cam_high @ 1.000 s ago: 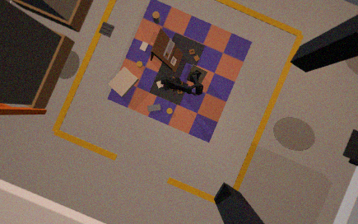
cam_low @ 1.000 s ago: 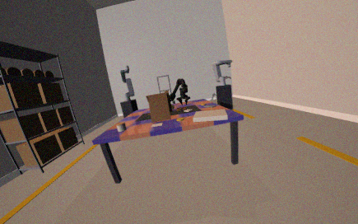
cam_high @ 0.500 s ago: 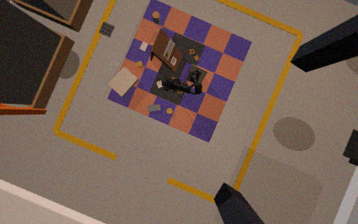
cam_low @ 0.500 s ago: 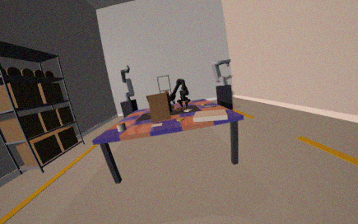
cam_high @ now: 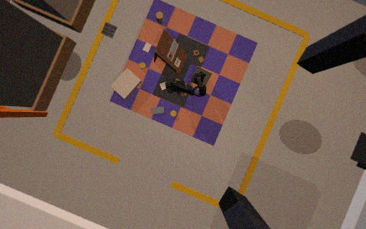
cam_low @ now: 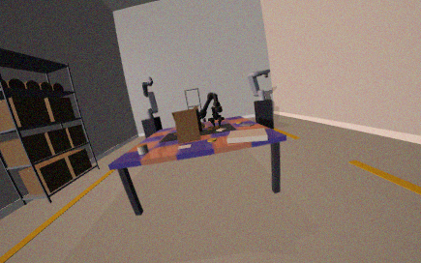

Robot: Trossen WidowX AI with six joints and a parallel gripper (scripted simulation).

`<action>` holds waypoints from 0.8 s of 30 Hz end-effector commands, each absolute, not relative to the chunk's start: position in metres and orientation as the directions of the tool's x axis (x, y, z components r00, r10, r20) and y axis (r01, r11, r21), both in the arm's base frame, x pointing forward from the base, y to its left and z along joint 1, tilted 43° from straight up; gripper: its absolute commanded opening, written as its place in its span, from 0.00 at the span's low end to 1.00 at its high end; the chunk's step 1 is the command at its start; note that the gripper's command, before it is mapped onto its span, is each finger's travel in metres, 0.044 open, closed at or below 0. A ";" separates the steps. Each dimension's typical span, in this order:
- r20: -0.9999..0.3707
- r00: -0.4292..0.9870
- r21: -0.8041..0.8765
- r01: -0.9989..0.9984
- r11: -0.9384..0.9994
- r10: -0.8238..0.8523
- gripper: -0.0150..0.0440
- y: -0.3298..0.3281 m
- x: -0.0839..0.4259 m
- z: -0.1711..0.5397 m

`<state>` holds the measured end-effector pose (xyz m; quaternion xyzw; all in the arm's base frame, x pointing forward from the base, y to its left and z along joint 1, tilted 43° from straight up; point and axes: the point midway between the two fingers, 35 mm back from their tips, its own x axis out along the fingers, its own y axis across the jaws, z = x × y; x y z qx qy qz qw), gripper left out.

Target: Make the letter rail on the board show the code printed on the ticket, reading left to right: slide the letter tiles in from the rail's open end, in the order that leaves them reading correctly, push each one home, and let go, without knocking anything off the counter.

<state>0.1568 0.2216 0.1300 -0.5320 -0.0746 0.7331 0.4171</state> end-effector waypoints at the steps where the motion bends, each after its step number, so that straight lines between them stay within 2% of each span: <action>1: -0.722 -0.089 -0.546 -0.536 -0.644 0.686 0.83 0.226 0.155 0.124; 19: -0.722 -0.089 -0.546 -0.536 -0.644 0.687 0.83 0.231 0.154 0.119; 20: -0.722 -0.089 -0.546 -0.536 -0.644 0.687 0.79 0.231 0.154 0.119; 24: -0.722 -0.089 -0.546 -0.536 -0.644 0.687 0.74 0.231 0.154 0.119</action>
